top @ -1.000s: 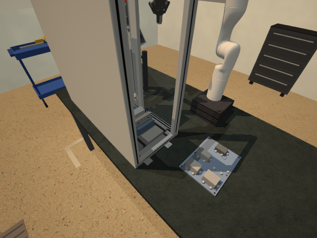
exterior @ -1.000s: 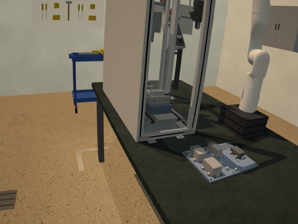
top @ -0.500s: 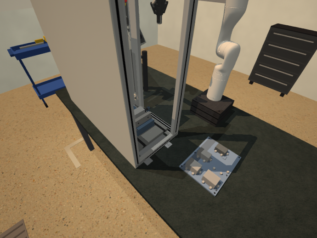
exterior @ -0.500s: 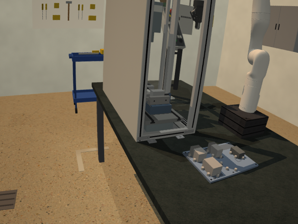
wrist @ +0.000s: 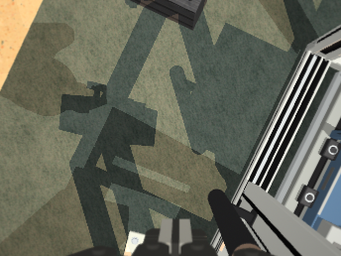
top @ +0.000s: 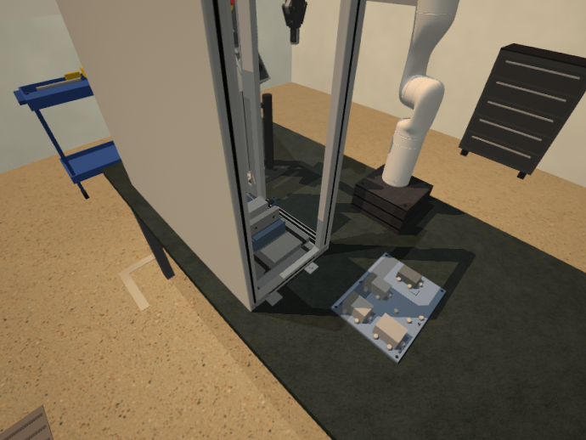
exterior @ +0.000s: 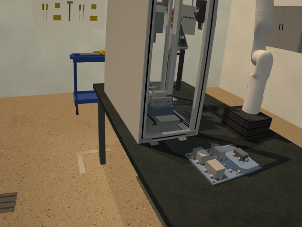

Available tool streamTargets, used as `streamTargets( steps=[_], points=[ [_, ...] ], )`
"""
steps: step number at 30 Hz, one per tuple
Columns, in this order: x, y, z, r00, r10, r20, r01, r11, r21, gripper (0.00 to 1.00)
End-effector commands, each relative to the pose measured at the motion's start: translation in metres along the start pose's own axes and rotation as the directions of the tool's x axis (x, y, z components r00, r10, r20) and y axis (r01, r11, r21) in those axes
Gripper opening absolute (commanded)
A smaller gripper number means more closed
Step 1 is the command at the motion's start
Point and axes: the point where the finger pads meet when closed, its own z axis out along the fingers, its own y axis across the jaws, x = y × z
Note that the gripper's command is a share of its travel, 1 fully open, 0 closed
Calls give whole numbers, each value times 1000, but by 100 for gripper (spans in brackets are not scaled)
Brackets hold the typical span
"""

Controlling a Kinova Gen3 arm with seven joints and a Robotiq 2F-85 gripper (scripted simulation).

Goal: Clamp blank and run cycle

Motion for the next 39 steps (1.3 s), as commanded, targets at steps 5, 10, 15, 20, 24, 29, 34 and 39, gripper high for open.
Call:
streamTargets(
  steps=[5, 10, 15, 20, 24, 29, 34, 39],
  points=[
    [0, 0, 0, 974, -228, 1, 228, 974, 0, 10],
    [0, 0, 0, 974, -228, 1, 228, 974, 0, 10],
    [0, 0, 0, 974, -228, 1, 228, 974, 0, 10],
    [0, 0, 0, 933, -359, 2, 359, 933, 0, 10],
    [0, 0, 0, 896, -443, 1, 443, 896, 0, 10],
    [0, 0, 0, 896, -443, 1, 443, 896, 0, 10],
    [0, 0, 0, 896, -443, 1, 443, 896, 0, 10],
    [0, 0, 0, 772, -636, 1, 636, 772, 1, 10]
  ],
)
